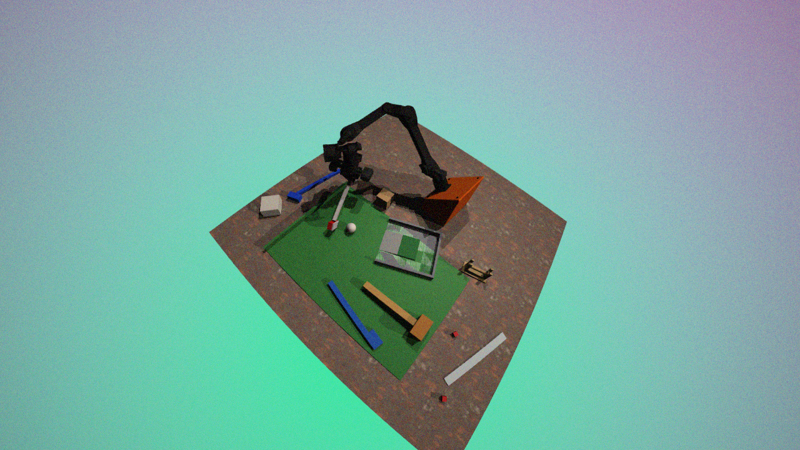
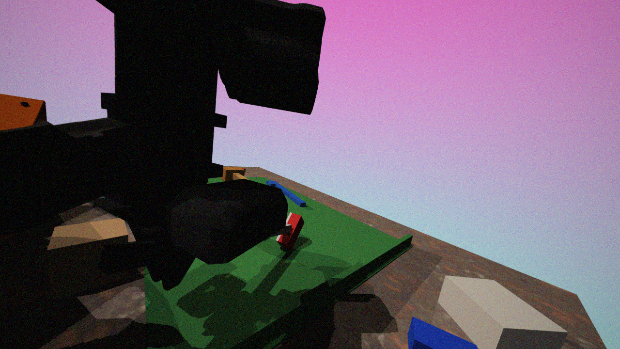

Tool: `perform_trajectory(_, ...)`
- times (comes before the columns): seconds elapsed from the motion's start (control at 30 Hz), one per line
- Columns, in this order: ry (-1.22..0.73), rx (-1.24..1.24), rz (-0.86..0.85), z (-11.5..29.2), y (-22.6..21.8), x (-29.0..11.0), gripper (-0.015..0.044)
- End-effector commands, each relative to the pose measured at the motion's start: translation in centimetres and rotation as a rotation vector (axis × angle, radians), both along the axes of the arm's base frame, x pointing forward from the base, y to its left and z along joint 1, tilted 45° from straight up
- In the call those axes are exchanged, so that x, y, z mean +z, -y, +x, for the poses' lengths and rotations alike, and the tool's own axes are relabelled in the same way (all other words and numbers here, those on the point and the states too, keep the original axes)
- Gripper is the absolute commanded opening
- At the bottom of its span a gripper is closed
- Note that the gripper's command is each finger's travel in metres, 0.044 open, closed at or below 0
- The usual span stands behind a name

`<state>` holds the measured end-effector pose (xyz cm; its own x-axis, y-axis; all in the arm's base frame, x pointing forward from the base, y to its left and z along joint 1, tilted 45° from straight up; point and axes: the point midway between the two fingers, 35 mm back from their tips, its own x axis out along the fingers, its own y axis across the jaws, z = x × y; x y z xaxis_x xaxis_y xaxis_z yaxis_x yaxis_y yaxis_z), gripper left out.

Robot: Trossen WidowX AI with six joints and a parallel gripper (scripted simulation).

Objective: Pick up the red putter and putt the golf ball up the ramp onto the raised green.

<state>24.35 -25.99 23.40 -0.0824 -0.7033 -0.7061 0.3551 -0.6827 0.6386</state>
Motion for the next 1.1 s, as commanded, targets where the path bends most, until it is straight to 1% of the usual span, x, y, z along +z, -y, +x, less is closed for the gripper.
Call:
perform_trajectory(0.0,0.002,0.007,0.001,0.3,0.3,0.5,0.0000)
perform_trajectory(0.3,-0.002,0.003,0.003,0.0,-0.3,-0.3,0.0000)
perform_trajectory(0.6,-0.003,0.005,0.013,-3.4,-7.4,-6.6,0.0000)
perform_trajectory(0.7,-0.004,0.007,0.010,-4.7,-8.9,-8.3,0.0000)
perform_trajectory(0.9,-0.004,0.007,0.011,-4.8,-9.2,-8.3,0.0000)
perform_trajectory(1.07,-0.004,0.007,0.015,-4.4,-10.5,-7.0,0.0000)
